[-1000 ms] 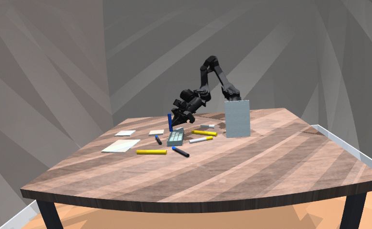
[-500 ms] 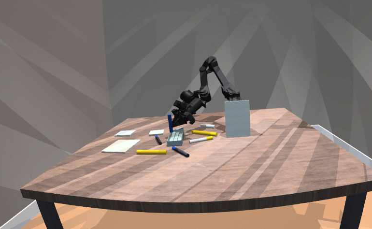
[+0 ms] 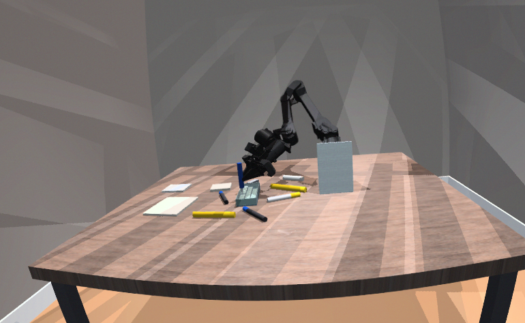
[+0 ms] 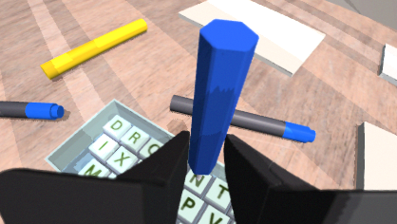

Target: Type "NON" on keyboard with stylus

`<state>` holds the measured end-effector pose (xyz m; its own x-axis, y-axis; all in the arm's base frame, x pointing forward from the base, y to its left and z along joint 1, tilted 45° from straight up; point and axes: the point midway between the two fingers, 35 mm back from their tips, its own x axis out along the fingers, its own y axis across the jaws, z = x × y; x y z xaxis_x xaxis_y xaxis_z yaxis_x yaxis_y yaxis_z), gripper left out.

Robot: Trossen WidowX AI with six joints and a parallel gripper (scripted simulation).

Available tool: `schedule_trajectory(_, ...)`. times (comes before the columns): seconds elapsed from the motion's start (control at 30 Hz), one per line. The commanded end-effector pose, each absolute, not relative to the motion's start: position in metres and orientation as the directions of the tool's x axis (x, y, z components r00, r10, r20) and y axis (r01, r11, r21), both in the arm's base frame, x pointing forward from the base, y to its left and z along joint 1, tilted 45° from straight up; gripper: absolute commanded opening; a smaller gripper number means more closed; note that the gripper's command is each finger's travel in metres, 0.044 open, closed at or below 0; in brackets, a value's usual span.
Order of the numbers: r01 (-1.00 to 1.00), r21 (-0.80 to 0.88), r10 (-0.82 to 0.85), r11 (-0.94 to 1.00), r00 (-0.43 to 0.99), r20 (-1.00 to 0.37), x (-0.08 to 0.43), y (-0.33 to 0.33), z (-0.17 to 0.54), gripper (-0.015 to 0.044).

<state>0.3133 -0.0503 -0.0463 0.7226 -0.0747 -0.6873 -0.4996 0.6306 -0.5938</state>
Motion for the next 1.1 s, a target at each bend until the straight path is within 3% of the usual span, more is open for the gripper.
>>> schedule_trajectory(0.0,-0.506,-0.589,-0.072,0.63,0.717,-0.693,0.312,-0.049,-0.047,0.0081)
schedule_trajectory(0.73,-0.513,-0.587,-0.062,0.626,0.718,-0.693,0.315,-0.022,-0.023,0.0085)
schedule_trajectory(1.07,-0.513,-0.587,-0.062,0.626,0.718,-0.694,0.313,-0.025,-0.019,0.0)
